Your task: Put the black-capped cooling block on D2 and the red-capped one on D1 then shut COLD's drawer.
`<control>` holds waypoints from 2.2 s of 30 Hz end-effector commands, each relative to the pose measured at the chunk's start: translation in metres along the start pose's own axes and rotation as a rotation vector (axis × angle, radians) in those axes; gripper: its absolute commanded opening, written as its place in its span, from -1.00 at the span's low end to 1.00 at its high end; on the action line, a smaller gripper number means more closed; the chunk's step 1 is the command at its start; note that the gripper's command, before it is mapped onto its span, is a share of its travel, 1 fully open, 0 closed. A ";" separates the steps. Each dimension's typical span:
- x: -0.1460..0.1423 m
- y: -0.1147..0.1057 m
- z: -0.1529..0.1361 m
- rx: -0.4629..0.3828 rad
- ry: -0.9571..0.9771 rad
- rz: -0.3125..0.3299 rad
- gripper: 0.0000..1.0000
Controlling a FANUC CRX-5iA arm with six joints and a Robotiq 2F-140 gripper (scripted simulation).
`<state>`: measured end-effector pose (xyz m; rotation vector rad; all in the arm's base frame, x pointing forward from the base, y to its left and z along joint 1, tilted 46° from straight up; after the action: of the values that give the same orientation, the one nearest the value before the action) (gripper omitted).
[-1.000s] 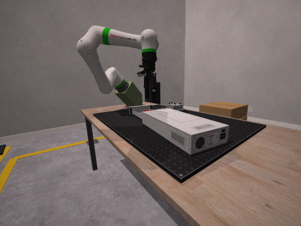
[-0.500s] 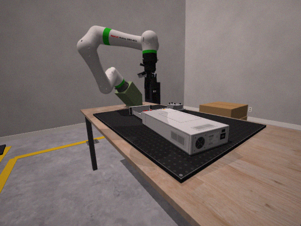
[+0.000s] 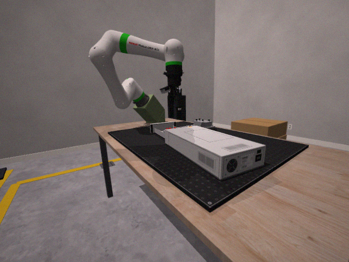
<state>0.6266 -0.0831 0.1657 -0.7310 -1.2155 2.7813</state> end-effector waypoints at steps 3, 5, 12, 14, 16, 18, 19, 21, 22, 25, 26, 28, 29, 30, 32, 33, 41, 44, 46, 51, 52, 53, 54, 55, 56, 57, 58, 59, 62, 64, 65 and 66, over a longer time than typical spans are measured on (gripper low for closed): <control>0.000 0.006 -0.001 -0.001 0.000 0.002 0.32; 0.000 0.009 -0.001 -0.001 0.000 0.002 0.32; 0.000 0.017 -0.001 -0.001 0.000 0.002 0.32; 0.000 0.018 -0.001 -0.001 0.000 0.002 0.32; 0.000 0.021 -0.001 -0.001 0.000 0.002 0.32; 0.000 0.023 -0.002 -0.001 0.000 0.002 0.32; 0.000 0.025 -0.002 -0.001 0.000 0.002 0.32; 0.000 0.027 -0.002 -0.001 0.000 0.002 0.32; 0.000 0.029 -0.002 -0.001 0.000 0.002 0.32; 0.001 0.033 -0.002 -0.001 0.000 0.002 0.32; 0.001 0.034 -0.002 -0.001 0.000 0.002 0.32; 0.001 0.037 -0.002 -0.001 0.000 0.002 0.32; 0.001 0.037 -0.002 -0.001 0.000 0.002 0.32; 0.001 0.037 -0.002 -0.001 0.000 0.002 0.32; 0.001 0.039 -0.002 -0.001 0.000 0.002 0.32; 0.001 0.041 -0.002 -0.001 0.000 0.002 0.32; 0.001 0.051 -0.002 -0.001 0.000 0.002 0.32; 0.001 0.055 -0.002 -0.001 0.000 0.002 0.32; 0.001 0.055 -0.002 -0.001 0.000 0.002 0.32; 0.001 0.056 -0.002 -0.001 0.000 0.002 0.32; 0.001 0.056 -0.002 -0.001 0.000 0.002 0.32; 0.001 0.055 -0.002 -0.001 0.000 0.002 0.32; 0.001 0.057 -0.002 -0.001 0.000 0.002 0.32; 0.001 0.058 -0.002 -0.001 0.000 0.002 0.32; 0.001 0.059 -0.002 -0.001 0.000 0.002 0.32; 0.001 0.061 -0.002 -0.001 0.000 0.002 0.32; 0.001 0.062 -0.002 -0.001 0.000 0.002 0.32; 0.001 0.063 -0.002 -0.001 0.000 0.002 0.32; 0.001 0.067 -0.002 -0.001 0.000 0.002 0.32; 0.001 0.067 -0.002 -0.001 0.000 0.002 0.32; 0.001 0.069 -0.002 -0.001 0.000 0.002 0.32; 0.001 0.070 -0.002 -0.001 0.000 0.002 0.32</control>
<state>0.6374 -0.1293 0.1163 -0.7311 -1.2156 2.7814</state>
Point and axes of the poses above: the point where the finger pads meet when closed, its own y axis out along the fingers, its own x axis across the jaws, z = x × y, the point moved 2 cm from there along -y, back along the fingers, and after that the axes turned 8 degrees about y, right-handed, at the moved point
